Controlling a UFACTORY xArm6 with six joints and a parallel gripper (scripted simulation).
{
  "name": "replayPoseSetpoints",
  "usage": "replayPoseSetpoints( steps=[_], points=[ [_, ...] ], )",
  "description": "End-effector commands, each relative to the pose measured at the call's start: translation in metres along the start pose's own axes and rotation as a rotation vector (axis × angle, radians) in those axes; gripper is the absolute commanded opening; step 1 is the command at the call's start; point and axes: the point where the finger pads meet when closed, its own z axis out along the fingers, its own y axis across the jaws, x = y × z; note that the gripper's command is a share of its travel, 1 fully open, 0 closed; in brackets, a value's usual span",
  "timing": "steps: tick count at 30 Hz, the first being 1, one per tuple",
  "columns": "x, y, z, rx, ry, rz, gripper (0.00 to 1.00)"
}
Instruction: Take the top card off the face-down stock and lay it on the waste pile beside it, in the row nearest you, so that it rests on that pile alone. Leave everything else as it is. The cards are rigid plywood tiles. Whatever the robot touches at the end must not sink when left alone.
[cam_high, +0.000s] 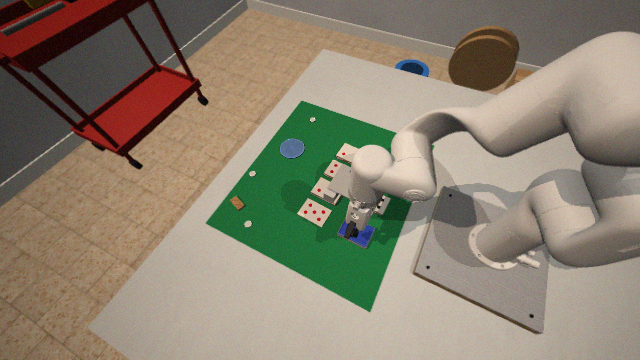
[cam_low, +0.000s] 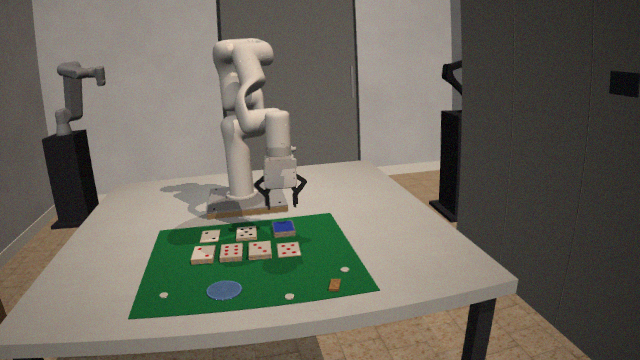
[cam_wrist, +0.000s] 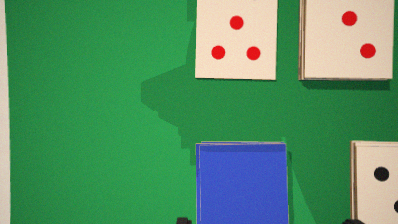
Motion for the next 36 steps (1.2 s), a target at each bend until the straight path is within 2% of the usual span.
replayPoseSetpoints(
  steps=[1, 27, 36],
  points=[
    [0.001, 0.000, 0.003, 0.020, -0.018, -0.018, 0.87],
    [0.001, 0.000, 0.045, 0.020, -0.018, -0.018, 0.87],
    [0.001, 0.000, 0.051, 0.020, -0.018, -0.018, 0.87]
  ],
)
